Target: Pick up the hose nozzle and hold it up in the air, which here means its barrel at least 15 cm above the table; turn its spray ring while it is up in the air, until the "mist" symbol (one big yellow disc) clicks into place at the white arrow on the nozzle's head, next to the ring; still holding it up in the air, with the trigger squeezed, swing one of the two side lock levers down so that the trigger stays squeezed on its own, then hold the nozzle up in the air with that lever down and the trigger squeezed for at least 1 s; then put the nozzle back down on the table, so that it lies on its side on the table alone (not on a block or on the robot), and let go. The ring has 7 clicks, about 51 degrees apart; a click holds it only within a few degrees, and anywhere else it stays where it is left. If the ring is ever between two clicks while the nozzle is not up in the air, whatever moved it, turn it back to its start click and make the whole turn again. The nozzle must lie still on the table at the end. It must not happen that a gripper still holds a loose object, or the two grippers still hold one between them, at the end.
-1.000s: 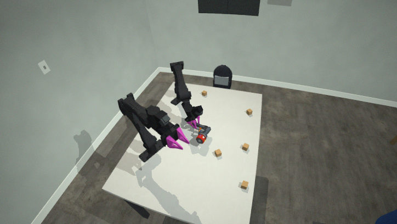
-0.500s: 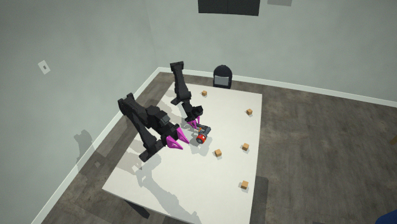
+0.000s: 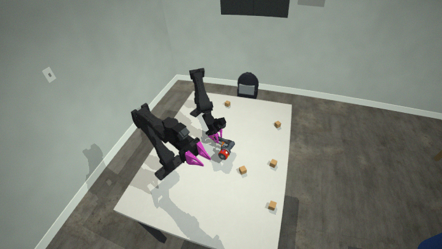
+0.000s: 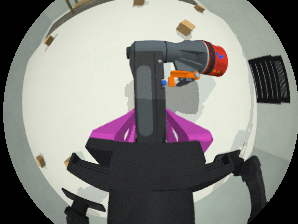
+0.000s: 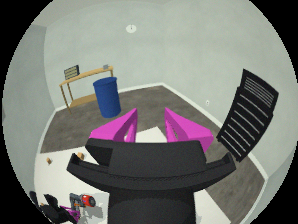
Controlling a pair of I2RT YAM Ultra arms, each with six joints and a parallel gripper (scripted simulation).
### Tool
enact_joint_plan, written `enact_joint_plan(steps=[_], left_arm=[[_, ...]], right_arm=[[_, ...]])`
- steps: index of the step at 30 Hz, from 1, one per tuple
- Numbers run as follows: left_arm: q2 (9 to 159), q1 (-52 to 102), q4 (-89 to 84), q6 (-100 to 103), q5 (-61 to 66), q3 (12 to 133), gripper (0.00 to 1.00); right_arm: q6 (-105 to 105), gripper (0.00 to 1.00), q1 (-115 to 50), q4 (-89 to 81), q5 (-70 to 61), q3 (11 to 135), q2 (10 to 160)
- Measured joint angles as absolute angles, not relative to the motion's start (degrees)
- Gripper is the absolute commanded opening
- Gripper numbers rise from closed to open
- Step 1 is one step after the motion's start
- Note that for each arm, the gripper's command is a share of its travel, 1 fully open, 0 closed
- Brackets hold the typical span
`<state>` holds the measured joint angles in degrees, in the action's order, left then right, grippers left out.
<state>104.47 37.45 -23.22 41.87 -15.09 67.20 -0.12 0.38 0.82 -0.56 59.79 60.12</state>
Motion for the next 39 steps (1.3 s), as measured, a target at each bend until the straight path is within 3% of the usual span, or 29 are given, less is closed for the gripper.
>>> enact_joint_plan(steps=[39], left_arm=[[106.1,37.7,-19.8,42.1,-15.0,63.4,0.35]], right_arm=[[-0.1,0.38,0.4,0.8,-0.6,59.8,60.1]])
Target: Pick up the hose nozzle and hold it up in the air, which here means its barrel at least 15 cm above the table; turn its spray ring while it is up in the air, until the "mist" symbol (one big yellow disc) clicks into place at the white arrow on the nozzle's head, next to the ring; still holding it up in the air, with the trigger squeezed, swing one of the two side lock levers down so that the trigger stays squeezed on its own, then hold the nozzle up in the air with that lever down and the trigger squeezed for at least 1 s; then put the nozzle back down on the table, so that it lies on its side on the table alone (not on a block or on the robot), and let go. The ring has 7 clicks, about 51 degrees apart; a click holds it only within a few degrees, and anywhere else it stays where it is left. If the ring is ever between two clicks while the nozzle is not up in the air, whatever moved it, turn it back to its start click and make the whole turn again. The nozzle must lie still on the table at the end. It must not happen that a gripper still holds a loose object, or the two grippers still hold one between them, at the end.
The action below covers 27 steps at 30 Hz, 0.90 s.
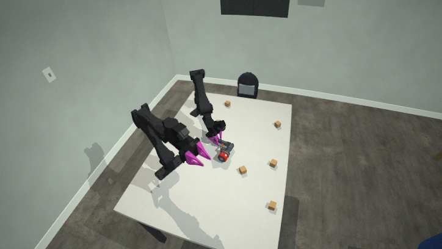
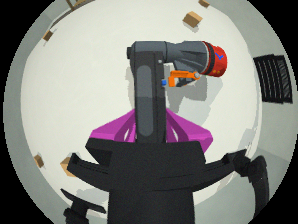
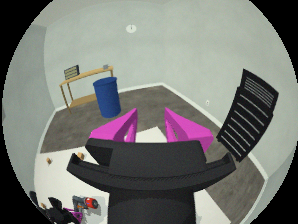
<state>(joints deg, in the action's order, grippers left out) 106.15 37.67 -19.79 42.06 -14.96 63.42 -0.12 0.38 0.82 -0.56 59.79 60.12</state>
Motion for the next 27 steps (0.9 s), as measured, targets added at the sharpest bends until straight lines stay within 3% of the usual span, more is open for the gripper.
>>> enact_joint_plan(steps=[10,11,27], left_arm=[[107.4,37.7,-16.9,42.0,-14.9,62.4,0.35],[107.7,37.7,-16.5,42.0,-14.9,62.0,0.50],[107.5,37.7,-14.9,42.1,-15.6,61.9,0.50]], right_arm=[[-0.1,0.38,0.4,0.8,-0.6,59.8,60.1],[-0.1,0.38,0.4,0.8,-0.6,59.8,60.1],[-0.1,0.38,0.4,0.8,-0.6,59.8,60.1]])
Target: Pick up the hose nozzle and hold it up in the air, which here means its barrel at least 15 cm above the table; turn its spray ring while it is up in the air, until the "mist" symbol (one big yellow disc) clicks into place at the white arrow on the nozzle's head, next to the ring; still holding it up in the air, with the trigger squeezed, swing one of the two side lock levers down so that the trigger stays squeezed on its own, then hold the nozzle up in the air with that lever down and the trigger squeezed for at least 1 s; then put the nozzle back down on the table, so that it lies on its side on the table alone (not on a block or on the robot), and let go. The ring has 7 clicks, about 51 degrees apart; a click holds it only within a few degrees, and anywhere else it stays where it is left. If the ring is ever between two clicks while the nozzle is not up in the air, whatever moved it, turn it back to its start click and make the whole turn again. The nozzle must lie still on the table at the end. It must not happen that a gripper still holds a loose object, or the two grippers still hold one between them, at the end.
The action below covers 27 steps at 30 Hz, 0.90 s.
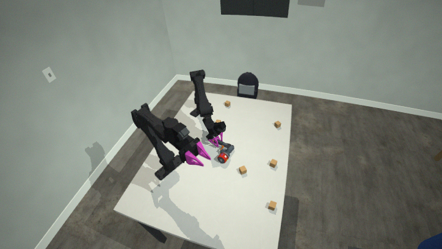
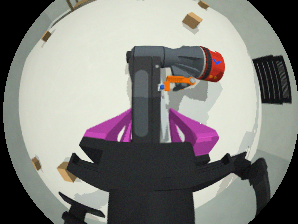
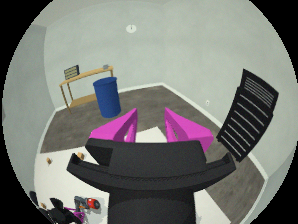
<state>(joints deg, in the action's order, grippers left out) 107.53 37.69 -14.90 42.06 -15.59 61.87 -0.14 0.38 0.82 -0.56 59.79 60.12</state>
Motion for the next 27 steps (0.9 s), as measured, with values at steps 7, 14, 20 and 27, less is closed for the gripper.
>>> enact_joint_plan(steps=[7,14,20,27], left_arm=[[106.5,38.1,-15.6,42.3,-15.8,61.7,0.50],[106.0,38.1,-15.3,42.3,-15.8,61.5,0.50],[103.4,38.8,-18.8,43.0,-16.1,61.2,0.50],[97.3,40.3,-23.9,44.3,-16.8,61.3,0.50]], right_arm=[[-0.1,0.38,0.4,0.8,-0.6,59.8,60.1],[-0.1,0.38,0.4,0.8,-0.6,59.8,60.1],[-0.1,0.38,0.4,0.8,-0.6,59.8,60.1],[-0.1,0.38,0.4,0.8,-0.6,59.8,60.1]])
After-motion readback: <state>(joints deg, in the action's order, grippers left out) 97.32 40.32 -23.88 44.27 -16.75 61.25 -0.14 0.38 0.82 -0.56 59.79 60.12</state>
